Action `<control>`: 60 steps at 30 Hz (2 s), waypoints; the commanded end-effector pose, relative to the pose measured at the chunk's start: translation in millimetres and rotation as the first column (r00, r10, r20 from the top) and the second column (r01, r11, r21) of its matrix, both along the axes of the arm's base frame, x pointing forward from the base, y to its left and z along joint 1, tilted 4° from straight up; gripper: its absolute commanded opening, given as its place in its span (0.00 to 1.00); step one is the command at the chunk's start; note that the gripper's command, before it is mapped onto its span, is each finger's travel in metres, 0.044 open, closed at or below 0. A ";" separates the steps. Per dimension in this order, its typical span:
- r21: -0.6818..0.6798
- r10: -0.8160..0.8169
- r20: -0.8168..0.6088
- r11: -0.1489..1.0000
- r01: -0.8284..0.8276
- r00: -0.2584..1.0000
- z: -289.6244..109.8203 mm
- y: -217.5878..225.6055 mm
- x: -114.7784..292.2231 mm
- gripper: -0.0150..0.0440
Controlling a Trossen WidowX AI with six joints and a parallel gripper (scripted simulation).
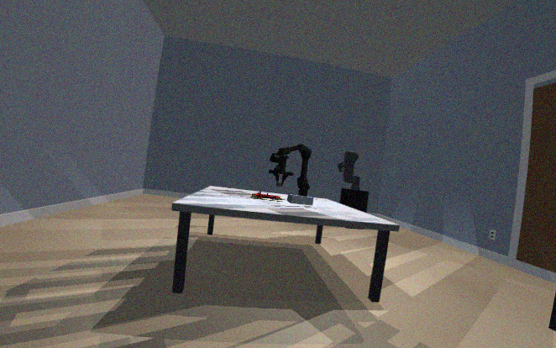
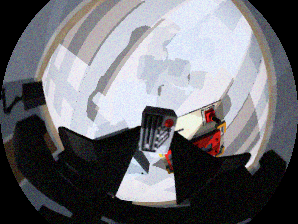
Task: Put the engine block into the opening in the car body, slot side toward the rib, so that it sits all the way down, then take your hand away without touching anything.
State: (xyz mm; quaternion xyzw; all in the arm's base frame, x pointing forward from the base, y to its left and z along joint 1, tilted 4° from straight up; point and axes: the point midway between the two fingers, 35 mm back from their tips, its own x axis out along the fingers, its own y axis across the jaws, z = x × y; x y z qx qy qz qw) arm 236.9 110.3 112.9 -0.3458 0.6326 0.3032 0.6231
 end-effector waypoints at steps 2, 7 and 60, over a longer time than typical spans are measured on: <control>0.004 -0.068 0.005 0.998 0.068 0.998 -1.1 -8.4 8.4 0.25; 0.006 -0.133 0.014 0.991 0.133 0.991 -4.0 -18.0 18.1 0.25; 0.022 -0.721 0.058 0.692 0.721 0.690 -42.7 -155.8 86.0 0.25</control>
